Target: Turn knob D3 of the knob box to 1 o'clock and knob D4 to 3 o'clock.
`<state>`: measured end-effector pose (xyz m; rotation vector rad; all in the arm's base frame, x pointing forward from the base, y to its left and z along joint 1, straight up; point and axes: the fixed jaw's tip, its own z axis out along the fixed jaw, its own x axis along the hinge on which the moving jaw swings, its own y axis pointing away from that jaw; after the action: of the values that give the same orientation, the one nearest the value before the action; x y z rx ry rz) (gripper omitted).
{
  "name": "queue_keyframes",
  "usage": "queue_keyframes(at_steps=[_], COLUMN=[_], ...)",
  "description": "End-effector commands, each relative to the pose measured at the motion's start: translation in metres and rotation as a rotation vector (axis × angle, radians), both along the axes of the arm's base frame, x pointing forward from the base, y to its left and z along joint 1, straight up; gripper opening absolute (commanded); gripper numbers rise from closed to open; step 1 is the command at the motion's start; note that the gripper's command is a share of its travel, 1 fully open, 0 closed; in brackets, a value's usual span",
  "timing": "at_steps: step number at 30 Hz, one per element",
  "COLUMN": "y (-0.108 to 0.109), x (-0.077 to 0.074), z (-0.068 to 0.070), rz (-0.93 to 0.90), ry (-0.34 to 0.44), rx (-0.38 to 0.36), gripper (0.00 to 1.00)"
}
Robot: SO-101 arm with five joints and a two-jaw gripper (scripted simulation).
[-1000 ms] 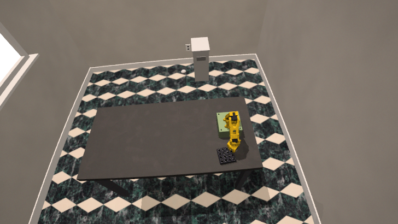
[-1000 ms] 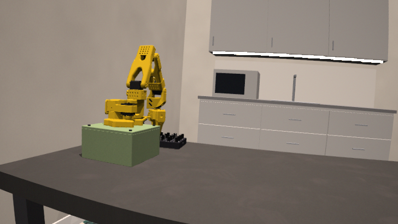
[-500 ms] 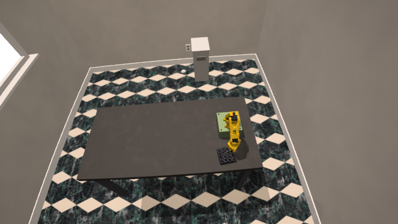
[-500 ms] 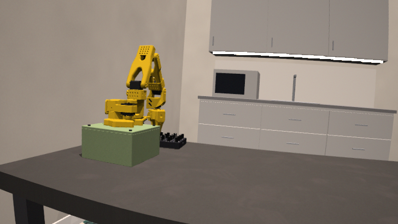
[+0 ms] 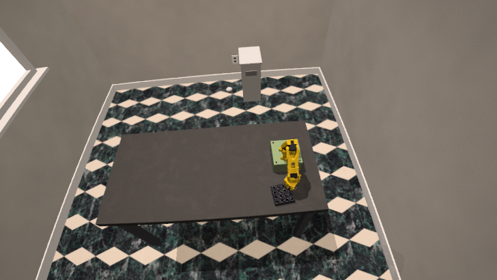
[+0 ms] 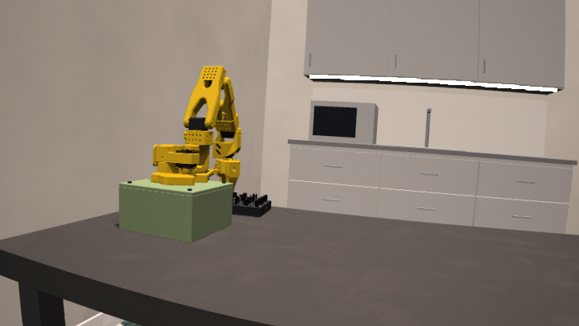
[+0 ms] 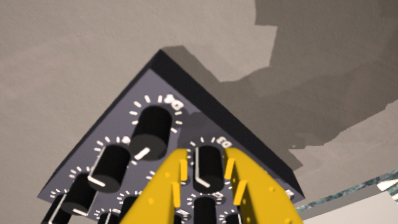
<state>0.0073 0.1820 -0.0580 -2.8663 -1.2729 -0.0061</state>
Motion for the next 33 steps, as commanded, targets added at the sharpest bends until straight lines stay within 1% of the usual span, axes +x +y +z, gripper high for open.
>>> queue_keyframes(at_steps=[1, 13, 22, 33], y=[-0.0002, -0.0002, -0.0002, 0.0006], x=[-0.0016, -0.0016, -0.0016, -0.0009], z=[-0.0004, -0.0004, -0.0004, -0.0004], rz=[-0.001, -0.001, -0.001, 0.191], ry=[0.001, 0.001, 0.001, 0.0], rx=[-0.003, -0.003, -0.003, -0.003], gripper=[0.06, 0.02, 0.01, 0.01])
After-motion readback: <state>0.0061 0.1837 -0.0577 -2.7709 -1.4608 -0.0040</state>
